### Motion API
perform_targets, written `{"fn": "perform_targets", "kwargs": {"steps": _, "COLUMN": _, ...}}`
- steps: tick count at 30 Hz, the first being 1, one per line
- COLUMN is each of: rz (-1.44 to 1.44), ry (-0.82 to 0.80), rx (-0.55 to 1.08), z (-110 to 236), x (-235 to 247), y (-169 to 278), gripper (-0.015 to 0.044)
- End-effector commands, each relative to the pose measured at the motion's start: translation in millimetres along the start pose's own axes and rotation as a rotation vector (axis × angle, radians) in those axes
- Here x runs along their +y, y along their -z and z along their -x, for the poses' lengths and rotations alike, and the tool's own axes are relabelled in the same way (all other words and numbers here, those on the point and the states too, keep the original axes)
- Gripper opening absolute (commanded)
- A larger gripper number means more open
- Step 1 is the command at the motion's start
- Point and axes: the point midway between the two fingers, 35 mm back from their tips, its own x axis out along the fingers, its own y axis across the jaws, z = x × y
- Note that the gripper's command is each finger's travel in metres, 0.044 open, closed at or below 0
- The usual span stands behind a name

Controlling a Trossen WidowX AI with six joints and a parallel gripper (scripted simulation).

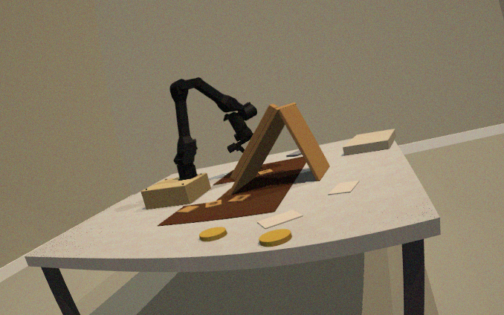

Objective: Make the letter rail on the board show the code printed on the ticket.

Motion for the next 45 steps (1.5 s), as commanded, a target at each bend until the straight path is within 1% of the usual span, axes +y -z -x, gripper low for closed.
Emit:
{"fn": "perform_targets", "kwargs": {"steps": 1, "rz": -0.137, "ry": 0.046, "rx": 0.012, "z": 4, "x": -14, "y": 4, "gripper": 0.0000}}
{"fn": "perform_targets", "kwargs": {"steps": 23, "rz": -0.856, "ry": 0.256, "rx": 0.004, "z": 21, "x": -70, "y": 33, "gripper": 0.0000}}
{"fn": "perform_targets", "kwargs": {"steps": 45, "rz": -1.555, "ry": 0.478, "rx": -0.117, "z": 47, "x": -119, "y": 70, "gripper": 0.0000}}
